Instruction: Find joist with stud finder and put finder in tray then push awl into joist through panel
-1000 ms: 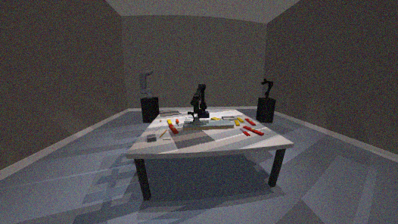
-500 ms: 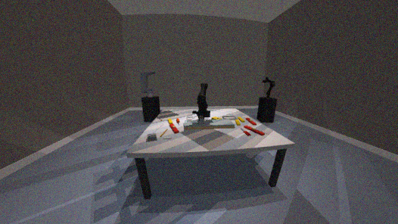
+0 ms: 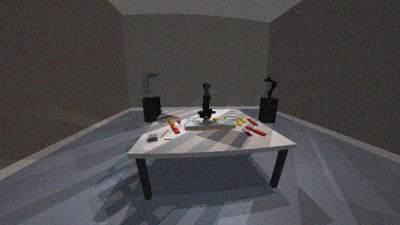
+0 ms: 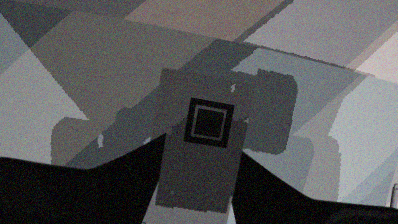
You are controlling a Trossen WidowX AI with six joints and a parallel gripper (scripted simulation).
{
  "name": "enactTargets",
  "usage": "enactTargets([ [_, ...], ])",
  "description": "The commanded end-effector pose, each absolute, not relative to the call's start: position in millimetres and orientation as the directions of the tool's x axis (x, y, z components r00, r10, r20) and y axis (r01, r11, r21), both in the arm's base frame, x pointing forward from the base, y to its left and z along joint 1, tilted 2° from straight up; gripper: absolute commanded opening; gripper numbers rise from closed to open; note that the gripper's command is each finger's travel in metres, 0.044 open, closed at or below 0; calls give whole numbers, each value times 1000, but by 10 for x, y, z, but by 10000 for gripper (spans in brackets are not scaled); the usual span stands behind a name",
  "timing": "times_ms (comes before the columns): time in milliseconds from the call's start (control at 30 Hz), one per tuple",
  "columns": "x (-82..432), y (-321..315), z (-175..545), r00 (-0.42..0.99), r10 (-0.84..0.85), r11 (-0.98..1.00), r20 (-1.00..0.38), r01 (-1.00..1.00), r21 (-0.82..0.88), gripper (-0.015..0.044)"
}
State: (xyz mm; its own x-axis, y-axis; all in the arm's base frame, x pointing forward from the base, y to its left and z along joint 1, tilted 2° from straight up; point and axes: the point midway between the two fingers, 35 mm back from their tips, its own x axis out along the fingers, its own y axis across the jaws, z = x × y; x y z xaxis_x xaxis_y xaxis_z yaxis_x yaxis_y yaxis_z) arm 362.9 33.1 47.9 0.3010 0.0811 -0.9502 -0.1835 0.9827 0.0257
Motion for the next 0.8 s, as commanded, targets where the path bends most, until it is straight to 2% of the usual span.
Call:
enactTargets([
  [0,3593,446,477,300,81,983,-951,-183,26,0],
  [767,3467,1132,499,298,88,983,-950,-183,34,0],
])
